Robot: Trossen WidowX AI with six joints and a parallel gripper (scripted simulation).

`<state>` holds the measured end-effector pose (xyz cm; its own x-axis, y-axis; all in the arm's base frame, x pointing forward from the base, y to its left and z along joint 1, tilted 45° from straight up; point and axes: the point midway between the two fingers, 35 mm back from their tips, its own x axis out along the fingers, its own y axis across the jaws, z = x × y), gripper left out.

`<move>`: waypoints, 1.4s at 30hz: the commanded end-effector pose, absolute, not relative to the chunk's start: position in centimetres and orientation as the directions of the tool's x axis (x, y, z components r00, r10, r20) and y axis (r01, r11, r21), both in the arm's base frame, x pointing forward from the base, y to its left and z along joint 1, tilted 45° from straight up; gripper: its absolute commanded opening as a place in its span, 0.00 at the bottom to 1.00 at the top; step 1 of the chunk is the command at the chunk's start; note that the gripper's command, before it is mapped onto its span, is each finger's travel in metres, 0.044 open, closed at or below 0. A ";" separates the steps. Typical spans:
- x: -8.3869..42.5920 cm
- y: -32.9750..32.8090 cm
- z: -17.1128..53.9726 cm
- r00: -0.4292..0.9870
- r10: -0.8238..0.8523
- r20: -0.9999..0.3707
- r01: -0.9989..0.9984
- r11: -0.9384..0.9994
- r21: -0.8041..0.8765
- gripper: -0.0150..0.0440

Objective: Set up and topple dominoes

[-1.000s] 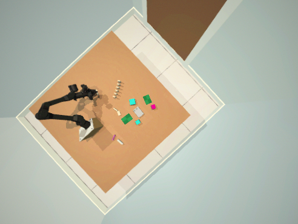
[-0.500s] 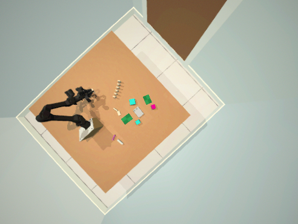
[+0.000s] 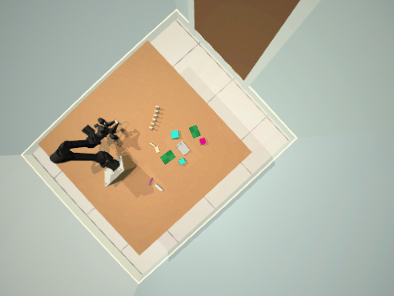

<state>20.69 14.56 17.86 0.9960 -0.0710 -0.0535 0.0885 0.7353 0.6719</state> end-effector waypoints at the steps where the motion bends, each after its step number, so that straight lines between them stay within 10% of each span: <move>1: 20.1 14.0 17.8 0.995 -0.096 -0.036 0.092 0.697 0.711 0.44; 42: 20.7 17.5 15.7 0.995 -0.094 -0.038 0.093 0.699 0.709 0.44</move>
<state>20.62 17.11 16.01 0.9952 -0.0901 -0.0385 0.0910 0.7038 0.7045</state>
